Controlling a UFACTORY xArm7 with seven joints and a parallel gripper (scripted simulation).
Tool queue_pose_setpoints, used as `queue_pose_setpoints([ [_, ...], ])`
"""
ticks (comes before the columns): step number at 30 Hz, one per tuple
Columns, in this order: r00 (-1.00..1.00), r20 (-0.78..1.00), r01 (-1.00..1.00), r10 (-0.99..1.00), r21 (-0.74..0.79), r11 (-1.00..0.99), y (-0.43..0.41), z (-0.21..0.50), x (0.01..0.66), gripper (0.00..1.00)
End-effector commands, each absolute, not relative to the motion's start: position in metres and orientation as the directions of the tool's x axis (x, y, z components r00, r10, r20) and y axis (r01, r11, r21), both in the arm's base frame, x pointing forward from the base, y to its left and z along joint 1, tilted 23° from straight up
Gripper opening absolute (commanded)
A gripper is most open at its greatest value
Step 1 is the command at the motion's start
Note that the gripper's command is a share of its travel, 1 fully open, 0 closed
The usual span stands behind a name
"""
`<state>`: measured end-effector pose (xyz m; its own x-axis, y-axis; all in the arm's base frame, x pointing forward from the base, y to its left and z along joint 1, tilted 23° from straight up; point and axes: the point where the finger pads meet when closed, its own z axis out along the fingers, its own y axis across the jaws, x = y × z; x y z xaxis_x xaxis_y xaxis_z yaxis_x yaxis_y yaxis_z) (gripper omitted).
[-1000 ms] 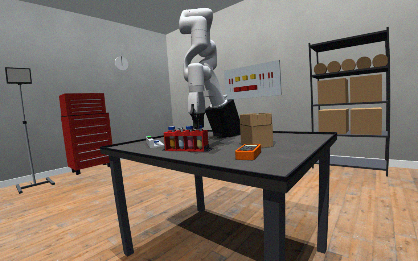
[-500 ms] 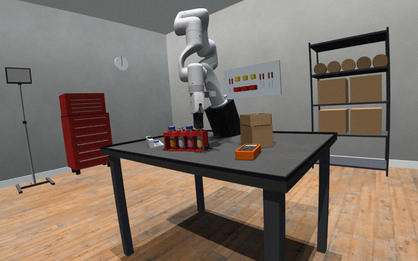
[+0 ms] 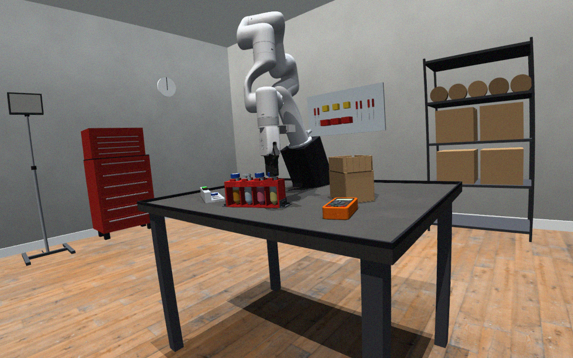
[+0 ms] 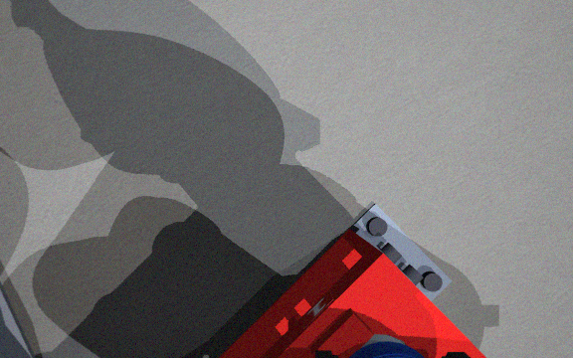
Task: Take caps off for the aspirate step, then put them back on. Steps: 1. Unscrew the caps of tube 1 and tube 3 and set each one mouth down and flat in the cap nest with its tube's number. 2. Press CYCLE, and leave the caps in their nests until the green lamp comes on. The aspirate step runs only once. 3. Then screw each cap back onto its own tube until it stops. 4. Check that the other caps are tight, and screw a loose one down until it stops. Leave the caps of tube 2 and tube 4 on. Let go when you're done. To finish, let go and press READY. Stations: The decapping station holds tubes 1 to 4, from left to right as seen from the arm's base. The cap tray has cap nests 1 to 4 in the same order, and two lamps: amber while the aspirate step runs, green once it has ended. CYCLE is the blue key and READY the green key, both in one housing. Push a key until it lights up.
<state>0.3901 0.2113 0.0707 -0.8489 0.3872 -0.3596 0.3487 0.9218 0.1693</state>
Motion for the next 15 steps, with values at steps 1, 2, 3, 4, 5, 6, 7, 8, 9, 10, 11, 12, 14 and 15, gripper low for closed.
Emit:
queue_pose_setpoints([
  [1,-0.849,-0.360,0.347,0.386,0.170,0.922,0.2122,0.0711,0.3902,0.00],
  [2,-0.849,-0.360,0.347,0.386,0.170,0.922,0.2122,0.0711,0.3902,0.00],
  [3,-0.831,-0.351,0.389,0.432,0.188,0.902,0.2122,0.0710,0.3903,0.00],
  [4,-0.810,-0.341,0.430,0.476,0.206,0.879,0.2122,0.0709,0.3903,0.00],
  [5,-0.788,-0.331,0.470,0.520,0.222,0.854,0.2122,0.0709,0.3904,0.00],
  [6,-0.788,-0.331,0.470,0.520,0.222,0.854,0.2122,0.0709,0.3904,0.00],
  [7,-0.788,-0.331,0.470,0.520,0.222,0.854,0.2122,0.0709,0.3904,0.00],
  [8,-0.763,-0.319,0.509,0.562,0.239,0.827,0.2122,0.0708,0.3904,0.00],
  [9,-0.737,-0.307,0.546,0.602,0.254,0.798,0.2122,0.0708,0.3904,0.00],
  [10,-0.709,-0.294,0.582,0.641,0.269,0.767,0.2122,0.0707,0.3904,0.00],
  [11,-0.679,-0.280,0.617,0.679,0.284,0.734,0.2122,0.0707,0.3904,0.00],
  [12,-0.647,-0.265,0.650,0.715,0.297,0.699,0.2122,0.0707,0.3905,0.00],
  [14,-0.579,-0.234,0.712,0.781,0.322,0.624,0.2122,0.0706,0.3905,0.00],
  [15,-0.543,-0.218,0.740,0.811,0.334,0.584,0.2122,0.0706,0.3905,0.00],
])
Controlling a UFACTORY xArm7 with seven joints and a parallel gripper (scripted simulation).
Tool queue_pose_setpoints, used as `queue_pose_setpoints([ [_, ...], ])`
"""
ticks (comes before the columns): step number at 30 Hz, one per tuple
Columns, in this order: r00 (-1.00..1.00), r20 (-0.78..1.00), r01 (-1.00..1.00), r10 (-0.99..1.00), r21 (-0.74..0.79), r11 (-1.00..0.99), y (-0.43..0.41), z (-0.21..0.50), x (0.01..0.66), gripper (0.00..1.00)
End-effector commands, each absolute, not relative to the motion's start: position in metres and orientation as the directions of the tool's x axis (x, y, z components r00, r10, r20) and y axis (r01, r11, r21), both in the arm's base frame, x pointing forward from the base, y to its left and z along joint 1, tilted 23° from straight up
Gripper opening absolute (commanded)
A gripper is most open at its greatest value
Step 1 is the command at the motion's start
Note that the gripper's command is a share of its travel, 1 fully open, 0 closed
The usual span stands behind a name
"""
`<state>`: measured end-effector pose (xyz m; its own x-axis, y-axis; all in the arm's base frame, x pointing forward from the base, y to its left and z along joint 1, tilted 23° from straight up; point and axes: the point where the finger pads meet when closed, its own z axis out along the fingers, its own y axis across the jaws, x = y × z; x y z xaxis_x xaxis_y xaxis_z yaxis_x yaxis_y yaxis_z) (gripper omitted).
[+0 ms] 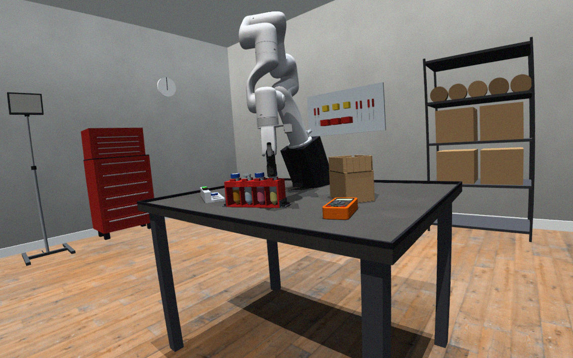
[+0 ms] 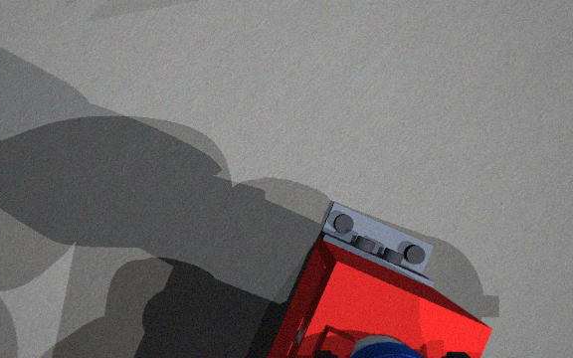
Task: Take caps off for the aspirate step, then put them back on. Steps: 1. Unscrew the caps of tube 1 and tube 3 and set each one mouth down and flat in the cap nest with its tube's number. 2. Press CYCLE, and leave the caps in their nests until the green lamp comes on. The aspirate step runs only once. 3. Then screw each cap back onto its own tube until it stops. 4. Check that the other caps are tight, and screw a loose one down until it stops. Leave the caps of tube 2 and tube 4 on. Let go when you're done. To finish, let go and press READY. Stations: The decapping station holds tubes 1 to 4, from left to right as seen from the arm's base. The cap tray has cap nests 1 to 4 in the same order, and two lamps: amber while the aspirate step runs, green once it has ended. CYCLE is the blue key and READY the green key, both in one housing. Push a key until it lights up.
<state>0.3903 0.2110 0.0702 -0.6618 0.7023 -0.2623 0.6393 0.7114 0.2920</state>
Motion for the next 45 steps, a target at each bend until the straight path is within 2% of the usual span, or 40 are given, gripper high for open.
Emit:
queue_pose_setpoints([
  [1,-0.505,-0.201,0.766,0.839,0.344,0.543,0.2122,0.0705,0.3905,0.00],
  [7,-0.256,-0.090,0.881,0.962,0.388,0.271,0.2122,0.0703,0.3906,0.00],
  [9,-0.256,-0.090,0.881,0.962,0.388,0.271,0.2122,0.0703,0.3906,0.00],
  [13,-0.076,-0.011,0.914,0.997,0.398,0.074,0.2122,0.0701,0.3907,0.00],
  [23,0.347,0.170,0.849,0.922,0.360,-0.386,0.2122,0.0697,0.3909,0.00],
  [29,0.347,0.170,0.849,0.922,0.360,-0.386,0.2122,0.0697,0.3909,0.00],
  [30,0.347,0.170,0.849,0.922,0.360,-0.386,0.2122,0.0697,0.3908,0.46],
  [40,0.347,0.170,0.849,0.922,0.360,-0.386,0.2122,0.0698,0.3908,0.46],
  [41,0.275,0.140,0.875,0.951,0.373,-0.308,0.2122,0.0702,0.3907,0.46],
  [43,0.275,0.140,0.875,0.951,0.373,-0.308,0.2122,0.0702,0.3907,0.46],
  [45,0.126,0.076,0.909,0.989,0.391,-0.146,0.2122,0.0703,0.3905,0.46],
])
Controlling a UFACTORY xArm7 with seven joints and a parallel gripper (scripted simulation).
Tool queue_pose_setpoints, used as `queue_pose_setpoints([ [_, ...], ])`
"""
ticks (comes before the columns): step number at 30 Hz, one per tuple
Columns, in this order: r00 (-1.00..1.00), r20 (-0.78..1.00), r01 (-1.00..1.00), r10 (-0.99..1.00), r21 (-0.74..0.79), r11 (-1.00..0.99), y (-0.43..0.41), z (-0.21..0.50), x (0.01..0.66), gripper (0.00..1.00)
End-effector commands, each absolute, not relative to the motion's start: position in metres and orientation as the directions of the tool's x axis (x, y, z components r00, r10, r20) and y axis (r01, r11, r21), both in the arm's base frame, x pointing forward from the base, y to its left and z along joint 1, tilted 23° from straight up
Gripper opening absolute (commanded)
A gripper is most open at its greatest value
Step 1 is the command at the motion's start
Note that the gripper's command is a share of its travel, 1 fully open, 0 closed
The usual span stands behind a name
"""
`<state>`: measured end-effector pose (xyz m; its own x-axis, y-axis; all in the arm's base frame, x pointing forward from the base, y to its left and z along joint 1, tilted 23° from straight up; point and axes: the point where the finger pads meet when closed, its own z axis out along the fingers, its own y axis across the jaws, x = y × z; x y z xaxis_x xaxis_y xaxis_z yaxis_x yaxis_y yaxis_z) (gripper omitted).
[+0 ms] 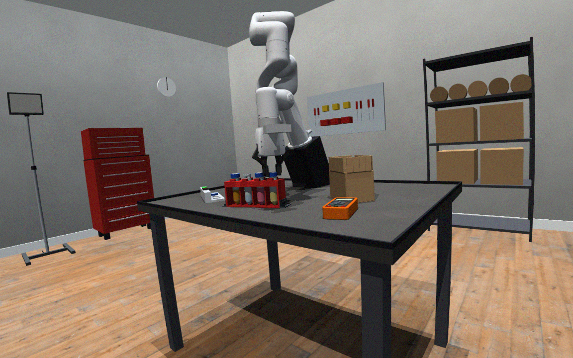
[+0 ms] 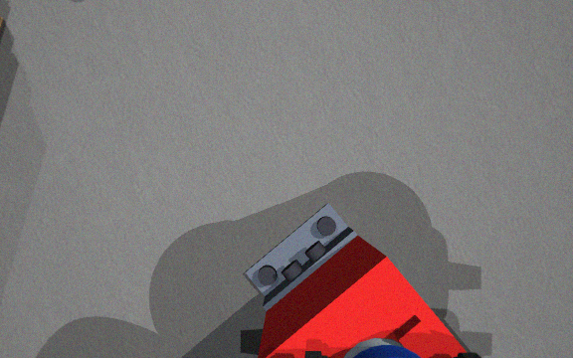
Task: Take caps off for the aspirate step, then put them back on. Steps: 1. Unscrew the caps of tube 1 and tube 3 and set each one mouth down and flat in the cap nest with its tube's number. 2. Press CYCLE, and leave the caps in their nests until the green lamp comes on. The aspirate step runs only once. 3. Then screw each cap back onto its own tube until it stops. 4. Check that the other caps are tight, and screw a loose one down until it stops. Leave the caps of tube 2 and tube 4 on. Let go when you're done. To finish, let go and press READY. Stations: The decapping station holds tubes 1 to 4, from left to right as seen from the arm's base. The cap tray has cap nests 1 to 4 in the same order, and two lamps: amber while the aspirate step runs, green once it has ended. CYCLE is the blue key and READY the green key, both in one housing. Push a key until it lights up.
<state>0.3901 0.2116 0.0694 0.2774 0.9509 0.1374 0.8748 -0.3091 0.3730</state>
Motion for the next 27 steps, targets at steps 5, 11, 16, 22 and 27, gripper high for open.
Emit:
queue_pose_setpoints([
  [5,-0.163,-0.050,0.903,0.985,0.396,0.170,0.2122,0.0703,0.3906,0.46],
  [11,-0.469,-0.186,0.788,0.864,0.353,0.504,0.2122,0.0703,0.3905,0.46],
  [16,-0.631,-0.258,0.666,0.731,0.303,0.682,0.2121,0.0703,0.3906,0.46],
  [22,-0.820,-0.346,0.411,0.455,0.197,0.890,0.2120,0.0704,0.3906,0.46],
  [27,-0.820,-0.346,0.411,0.455,0.197,0.890,0.2121,0.0703,0.3906,0.46],
])
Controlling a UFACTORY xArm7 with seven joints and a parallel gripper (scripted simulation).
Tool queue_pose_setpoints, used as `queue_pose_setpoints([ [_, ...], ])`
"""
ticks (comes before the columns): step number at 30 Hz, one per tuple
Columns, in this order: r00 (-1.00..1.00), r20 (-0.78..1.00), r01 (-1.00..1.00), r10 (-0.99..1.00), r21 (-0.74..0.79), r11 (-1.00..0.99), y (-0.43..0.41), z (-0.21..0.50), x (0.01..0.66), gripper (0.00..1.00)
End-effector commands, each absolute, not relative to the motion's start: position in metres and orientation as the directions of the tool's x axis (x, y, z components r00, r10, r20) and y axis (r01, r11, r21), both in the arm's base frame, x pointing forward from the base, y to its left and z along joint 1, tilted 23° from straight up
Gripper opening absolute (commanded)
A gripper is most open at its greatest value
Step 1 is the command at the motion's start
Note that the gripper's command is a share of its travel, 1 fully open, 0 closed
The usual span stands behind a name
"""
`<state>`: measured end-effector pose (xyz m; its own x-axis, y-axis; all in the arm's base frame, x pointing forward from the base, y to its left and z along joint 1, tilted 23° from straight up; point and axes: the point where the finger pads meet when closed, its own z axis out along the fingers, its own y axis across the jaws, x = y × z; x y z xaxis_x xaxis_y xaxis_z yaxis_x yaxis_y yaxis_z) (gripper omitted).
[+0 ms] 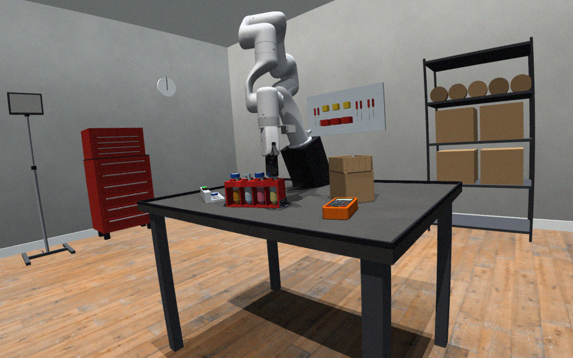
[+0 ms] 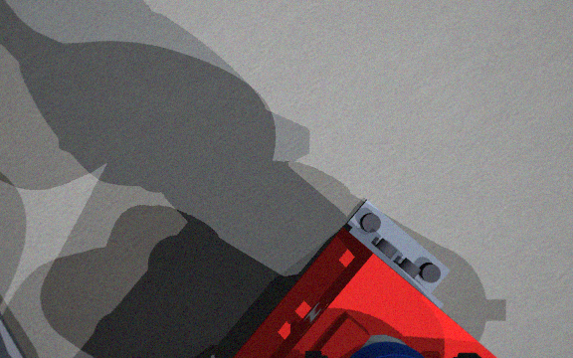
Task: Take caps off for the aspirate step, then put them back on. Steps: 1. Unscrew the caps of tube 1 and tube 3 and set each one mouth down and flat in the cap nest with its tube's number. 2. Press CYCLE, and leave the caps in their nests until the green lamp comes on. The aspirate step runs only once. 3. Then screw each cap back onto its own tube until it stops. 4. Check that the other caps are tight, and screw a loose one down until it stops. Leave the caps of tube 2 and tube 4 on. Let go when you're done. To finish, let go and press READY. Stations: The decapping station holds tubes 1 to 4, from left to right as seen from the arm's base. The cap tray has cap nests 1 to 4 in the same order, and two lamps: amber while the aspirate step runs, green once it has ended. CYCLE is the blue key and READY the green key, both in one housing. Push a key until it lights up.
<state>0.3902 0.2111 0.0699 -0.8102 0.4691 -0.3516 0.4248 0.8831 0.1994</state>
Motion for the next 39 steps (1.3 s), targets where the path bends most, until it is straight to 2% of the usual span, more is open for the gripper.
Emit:
queue_pose_setpoints([
  [1,-0.820,-0.346,0.411,0.455,0.197,0.890,0.2122,0.0703,0.3905,0.46],
  [2,-0.820,-0.346,0.411,0.455,0.197,0.890,0.2122,0.0703,0.3906,0.00],
  [16,-0.820,-0.346,0.411,0.455,0.197,0.890,0.2122,0.0703,0.3906,0.00],
  [20,-0.722,-0.300,0.566,0.623,0.262,0.782,0.2122,0.0701,0.3907,0.00],
  [22,-0.722,-0.300,0.566,0.623,0.262,0.782,0.2122,0.0701,0.3907,0.00],
  [31,-0.404,-0.156,0.823,0.901,0.367,0.433,0.2122,0.0698,0.3908,0.00],
  [37,-0.143,-0.041,0.906,0.989,0.396,0.147,0.2122,0.0696,0.3909,0.00],
  [39,-0.143,-0.041,0.906,0.989,0.396,0.147,0.2122,0.0696,0.3909,0.00],
])
